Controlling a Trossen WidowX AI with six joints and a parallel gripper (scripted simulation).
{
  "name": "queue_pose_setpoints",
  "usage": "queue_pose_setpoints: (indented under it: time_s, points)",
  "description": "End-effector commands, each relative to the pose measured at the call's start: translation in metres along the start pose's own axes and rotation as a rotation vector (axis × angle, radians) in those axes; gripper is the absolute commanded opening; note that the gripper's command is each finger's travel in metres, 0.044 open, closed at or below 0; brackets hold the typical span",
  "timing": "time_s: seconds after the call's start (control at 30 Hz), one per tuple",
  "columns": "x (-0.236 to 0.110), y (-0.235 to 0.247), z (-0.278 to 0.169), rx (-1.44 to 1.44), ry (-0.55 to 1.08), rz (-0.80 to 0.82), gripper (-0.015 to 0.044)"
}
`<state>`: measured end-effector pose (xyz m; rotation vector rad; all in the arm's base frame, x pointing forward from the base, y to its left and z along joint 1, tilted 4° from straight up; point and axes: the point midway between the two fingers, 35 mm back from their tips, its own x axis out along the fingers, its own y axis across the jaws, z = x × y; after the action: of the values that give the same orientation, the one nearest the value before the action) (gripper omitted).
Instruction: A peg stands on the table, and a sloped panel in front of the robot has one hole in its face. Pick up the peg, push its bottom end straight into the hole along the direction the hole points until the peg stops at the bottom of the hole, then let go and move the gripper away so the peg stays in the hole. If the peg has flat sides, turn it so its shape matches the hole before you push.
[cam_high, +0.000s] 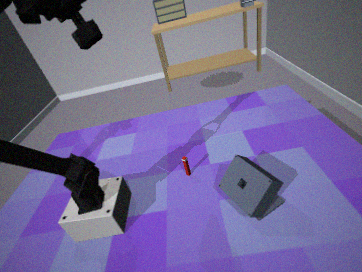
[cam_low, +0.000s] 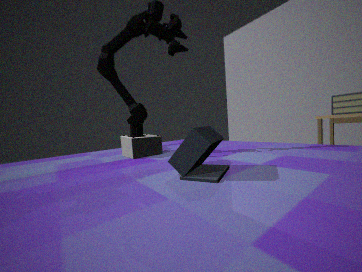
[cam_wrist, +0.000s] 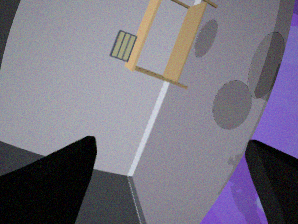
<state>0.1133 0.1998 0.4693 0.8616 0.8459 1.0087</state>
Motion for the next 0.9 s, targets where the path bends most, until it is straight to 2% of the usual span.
queue_pose_setpoints:
  time_s: [0.0, 0.03, 0.87]
  points:
    - [0.000, -0.001, 0.000, -0.003, 0.000, -0.002, 0.0426]
    - [0.002, -0.002, 0.001, -0.013, -0.002, -0.007, 0.0440]
    - [0.052, -0.090, 0.036, -0.482, 0.036, -0.288, 0.0440]
